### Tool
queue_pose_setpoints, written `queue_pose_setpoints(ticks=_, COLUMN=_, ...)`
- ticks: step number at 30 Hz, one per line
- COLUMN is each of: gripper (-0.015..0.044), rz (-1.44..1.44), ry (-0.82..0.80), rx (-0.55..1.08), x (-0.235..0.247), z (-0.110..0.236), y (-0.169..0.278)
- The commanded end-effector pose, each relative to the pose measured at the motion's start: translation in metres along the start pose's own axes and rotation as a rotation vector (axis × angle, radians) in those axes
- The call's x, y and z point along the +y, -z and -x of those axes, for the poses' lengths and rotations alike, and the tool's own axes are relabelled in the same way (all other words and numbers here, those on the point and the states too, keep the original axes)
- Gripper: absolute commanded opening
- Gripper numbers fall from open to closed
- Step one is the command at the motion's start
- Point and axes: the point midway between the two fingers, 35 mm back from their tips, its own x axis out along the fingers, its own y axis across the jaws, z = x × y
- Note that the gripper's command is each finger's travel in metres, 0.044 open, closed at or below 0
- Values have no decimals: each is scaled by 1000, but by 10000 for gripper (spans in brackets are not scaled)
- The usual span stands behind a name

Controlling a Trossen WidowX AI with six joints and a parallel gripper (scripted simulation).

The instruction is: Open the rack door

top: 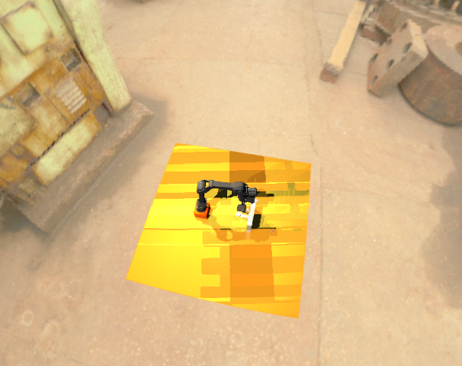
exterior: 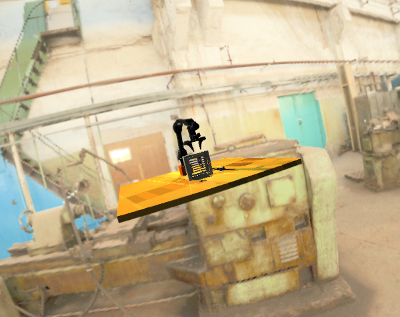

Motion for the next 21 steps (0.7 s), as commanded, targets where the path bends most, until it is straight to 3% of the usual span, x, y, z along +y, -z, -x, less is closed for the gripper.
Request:
queue_pose_setpoints(ticks=1, gripper=291, rz=-8, ry=8, rx=94, x=2, z=-2, y=7)
queue_pose_setpoints(ticks=21, gripper=291, rz=-11, ry=15, rx=139, x=3, z=-26, y=12)
